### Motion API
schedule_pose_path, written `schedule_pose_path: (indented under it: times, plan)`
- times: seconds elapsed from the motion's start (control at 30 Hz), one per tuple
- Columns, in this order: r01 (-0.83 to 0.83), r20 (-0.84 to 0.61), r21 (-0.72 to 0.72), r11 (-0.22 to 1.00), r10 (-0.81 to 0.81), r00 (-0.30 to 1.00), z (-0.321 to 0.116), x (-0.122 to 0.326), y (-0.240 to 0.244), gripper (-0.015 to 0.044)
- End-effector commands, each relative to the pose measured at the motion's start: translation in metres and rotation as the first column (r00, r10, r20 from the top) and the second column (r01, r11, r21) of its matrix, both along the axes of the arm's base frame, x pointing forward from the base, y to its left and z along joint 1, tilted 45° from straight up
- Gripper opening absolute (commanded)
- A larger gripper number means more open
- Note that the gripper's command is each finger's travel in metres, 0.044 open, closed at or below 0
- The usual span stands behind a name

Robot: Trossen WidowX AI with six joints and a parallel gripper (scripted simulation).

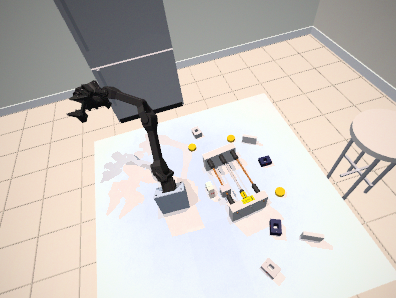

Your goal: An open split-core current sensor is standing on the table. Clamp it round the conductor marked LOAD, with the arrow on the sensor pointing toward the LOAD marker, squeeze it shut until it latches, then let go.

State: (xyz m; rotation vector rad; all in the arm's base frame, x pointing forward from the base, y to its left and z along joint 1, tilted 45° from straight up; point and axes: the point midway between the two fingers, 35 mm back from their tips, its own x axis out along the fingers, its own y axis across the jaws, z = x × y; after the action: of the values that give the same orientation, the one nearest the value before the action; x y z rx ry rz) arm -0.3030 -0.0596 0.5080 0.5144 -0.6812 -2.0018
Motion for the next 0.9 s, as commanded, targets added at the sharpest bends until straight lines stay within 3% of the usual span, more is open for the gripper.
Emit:
schedule_pose_path:
  times: [0.0,0.2,0.4,0.67,0.87]
  plan:
    - [0.012,0.0,0.002,1.0,-0.012,1.0,0.0,0.0,0.002,0.0426]
    - [0.348,-0.042,0.06,0.935,-0.346,0.937,-0.005,-0.008,0.079,0.044]
    - [0.659,-0.107,0.117,0.743,-0.651,0.752,-0.02,0.003,0.171,0.044]
    - [0.93,-0.194,0.177,0.321,-0.915,0.353,-0.04,0.064,0.285,0.044]
    - [0.976,-0.239,0.204,-0.072,-0.971,-0.021,-0.053,0.141,0.348,0.044]
